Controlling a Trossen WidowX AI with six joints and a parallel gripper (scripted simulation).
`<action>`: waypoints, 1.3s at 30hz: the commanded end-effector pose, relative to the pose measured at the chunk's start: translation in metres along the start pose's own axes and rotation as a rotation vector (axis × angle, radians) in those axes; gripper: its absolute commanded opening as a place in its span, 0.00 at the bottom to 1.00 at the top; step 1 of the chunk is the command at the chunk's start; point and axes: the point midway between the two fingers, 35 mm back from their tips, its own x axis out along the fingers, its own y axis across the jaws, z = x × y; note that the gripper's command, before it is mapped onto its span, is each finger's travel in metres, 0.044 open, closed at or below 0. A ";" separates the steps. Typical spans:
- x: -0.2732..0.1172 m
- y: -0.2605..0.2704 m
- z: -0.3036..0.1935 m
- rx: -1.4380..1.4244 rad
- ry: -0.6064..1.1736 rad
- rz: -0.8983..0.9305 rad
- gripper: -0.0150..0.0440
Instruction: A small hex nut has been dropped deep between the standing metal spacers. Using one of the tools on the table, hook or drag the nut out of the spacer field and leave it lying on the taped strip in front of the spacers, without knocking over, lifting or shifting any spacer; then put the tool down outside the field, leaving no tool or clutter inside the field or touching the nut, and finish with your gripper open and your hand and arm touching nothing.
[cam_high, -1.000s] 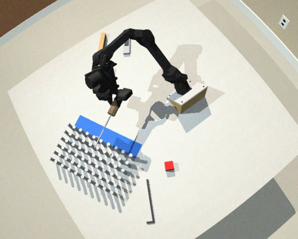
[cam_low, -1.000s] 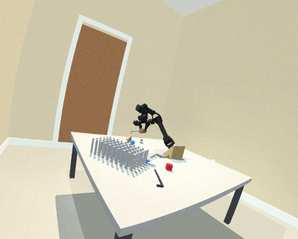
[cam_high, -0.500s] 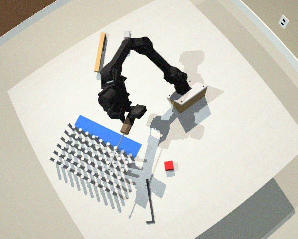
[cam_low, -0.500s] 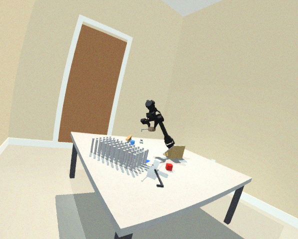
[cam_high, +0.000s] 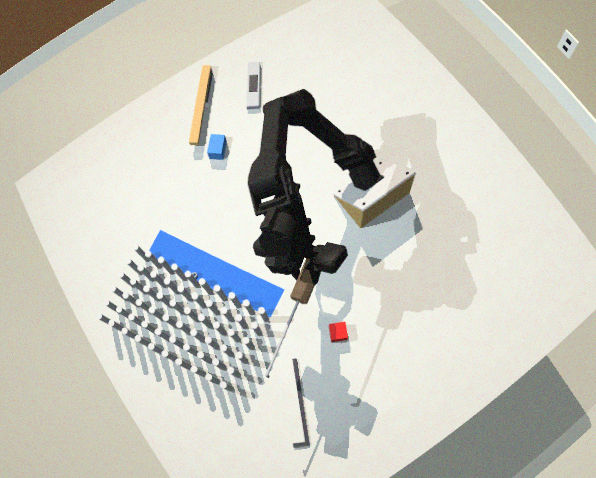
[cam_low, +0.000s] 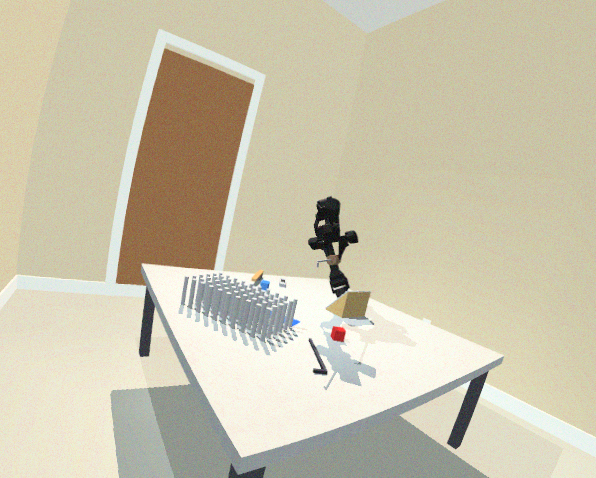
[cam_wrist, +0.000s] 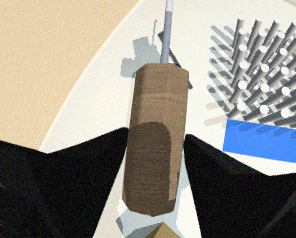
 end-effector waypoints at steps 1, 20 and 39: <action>0.006 0.033 0.000 0.003 -0.001 0.010 0.25; 0.058 0.197 -0.053 -0.001 0.031 -0.010 0.25; 0.127 0.320 -0.168 0.005 0.032 -0.079 0.25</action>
